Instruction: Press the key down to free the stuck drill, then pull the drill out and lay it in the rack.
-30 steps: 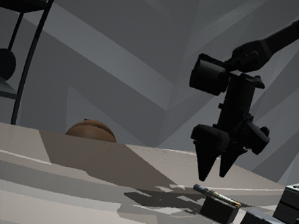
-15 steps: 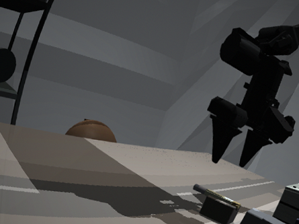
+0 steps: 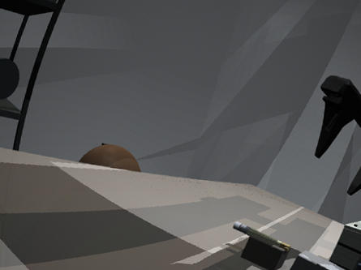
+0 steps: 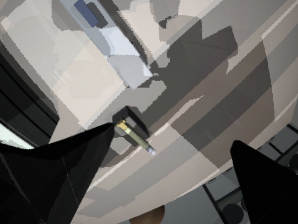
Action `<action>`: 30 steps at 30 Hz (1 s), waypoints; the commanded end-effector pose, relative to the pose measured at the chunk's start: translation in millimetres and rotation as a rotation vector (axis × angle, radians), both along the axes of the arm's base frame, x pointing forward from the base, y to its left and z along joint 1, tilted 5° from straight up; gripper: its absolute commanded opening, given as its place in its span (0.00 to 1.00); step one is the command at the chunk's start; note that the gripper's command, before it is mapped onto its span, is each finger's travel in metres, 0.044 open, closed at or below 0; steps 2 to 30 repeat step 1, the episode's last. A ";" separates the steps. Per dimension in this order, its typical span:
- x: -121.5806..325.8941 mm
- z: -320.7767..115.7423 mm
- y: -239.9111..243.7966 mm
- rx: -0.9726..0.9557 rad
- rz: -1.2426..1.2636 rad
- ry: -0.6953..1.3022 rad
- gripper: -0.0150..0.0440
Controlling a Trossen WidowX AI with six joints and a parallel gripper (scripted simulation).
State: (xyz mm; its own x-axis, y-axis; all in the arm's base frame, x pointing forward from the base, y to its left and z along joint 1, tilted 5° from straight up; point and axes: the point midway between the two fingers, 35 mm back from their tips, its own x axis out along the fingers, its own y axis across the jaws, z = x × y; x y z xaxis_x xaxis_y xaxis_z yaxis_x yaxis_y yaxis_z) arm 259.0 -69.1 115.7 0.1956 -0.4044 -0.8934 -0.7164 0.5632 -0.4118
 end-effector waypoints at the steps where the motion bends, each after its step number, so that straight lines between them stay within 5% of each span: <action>1: -11.0 33.6 59.4 0.050 -0.228 -0.346 1.00; 30: -11.0 33.6 59.4 0.050 -0.228 -0.346 1.00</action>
